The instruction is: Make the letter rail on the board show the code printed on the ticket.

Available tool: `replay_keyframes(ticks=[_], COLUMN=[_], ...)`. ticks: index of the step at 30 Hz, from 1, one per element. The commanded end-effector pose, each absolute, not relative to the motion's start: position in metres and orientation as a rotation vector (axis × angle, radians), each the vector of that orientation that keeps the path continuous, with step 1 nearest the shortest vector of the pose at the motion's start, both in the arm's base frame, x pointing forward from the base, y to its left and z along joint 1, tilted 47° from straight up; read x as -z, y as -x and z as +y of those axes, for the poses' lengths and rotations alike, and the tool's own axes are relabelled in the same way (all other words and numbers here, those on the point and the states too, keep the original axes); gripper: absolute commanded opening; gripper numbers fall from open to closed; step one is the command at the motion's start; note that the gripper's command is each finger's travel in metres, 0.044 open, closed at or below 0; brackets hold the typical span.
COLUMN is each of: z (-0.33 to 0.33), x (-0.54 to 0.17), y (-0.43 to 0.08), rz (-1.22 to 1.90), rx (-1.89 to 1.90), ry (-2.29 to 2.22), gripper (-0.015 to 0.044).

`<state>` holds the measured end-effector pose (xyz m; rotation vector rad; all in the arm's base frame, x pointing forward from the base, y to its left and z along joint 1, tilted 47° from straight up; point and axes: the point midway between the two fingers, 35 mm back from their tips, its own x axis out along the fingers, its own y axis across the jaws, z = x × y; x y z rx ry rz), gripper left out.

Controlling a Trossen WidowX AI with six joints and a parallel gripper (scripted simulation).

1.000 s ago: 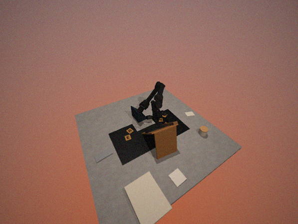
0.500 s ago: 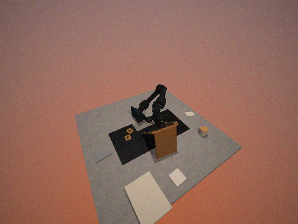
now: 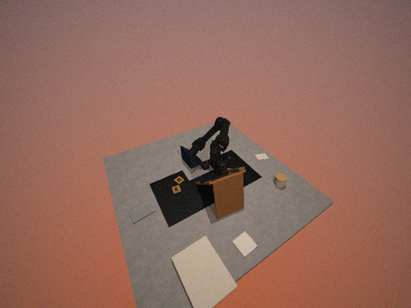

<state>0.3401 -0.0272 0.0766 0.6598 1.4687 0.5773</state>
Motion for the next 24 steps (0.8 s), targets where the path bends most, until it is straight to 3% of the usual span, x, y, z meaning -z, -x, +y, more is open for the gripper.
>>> replay_keyframes(ticks=[1,24], z=[-0.0250,-0.0194], x=[-0.0731,-0.0669], y=[-0.3416,-0.3495], rz=[1.475,1.474], rx=[-0.579,-0.580], ry=[-0.657,-0.657], gripper=[0.0000,0.0000])
